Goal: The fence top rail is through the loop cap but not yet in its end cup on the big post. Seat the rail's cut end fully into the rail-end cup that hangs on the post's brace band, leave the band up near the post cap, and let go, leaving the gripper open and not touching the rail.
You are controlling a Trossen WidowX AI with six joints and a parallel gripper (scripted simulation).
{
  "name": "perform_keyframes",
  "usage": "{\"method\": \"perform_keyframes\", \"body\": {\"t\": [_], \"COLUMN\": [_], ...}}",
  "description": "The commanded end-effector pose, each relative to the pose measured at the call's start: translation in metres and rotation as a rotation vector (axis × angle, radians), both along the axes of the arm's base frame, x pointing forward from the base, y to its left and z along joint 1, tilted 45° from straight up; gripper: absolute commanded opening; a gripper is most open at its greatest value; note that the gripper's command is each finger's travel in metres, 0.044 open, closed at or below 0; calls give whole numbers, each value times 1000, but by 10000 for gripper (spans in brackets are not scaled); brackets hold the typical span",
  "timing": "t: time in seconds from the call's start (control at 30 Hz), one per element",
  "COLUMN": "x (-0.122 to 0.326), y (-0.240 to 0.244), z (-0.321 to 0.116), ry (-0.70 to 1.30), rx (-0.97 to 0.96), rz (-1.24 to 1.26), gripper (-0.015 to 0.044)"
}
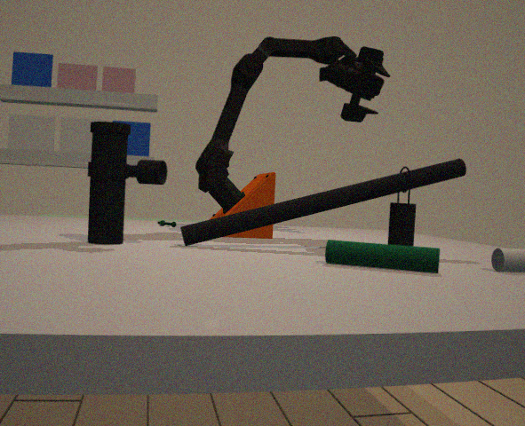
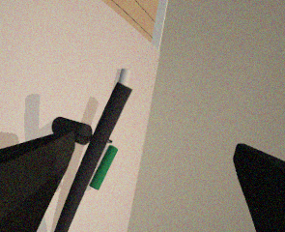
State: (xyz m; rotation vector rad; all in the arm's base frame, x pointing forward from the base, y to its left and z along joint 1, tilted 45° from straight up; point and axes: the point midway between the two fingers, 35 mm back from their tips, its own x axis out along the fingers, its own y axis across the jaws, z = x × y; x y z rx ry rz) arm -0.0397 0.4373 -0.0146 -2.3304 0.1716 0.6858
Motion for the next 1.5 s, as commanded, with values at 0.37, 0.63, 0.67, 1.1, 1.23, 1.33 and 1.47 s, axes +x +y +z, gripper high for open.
{"method": "perform_keyframes", "body": {"t": [0.37,0.63,0.67,1.1,1.23,1.33,1.47], "x": [214,280,284,301,310,314,316], "y": [-108,-228,-245,-295,-322,-343,-373], "z": [113,158,162,189,209,224,244], "ry": [-52,-234,-265,-245,-188,-146,-87], "rx": [654,1041,1090,880,614,412,140], "rz": [-867,-1331,-1385,-1329,-1204,-1113,-995], "gripper": [440,440,440,440,440,440,440]}}
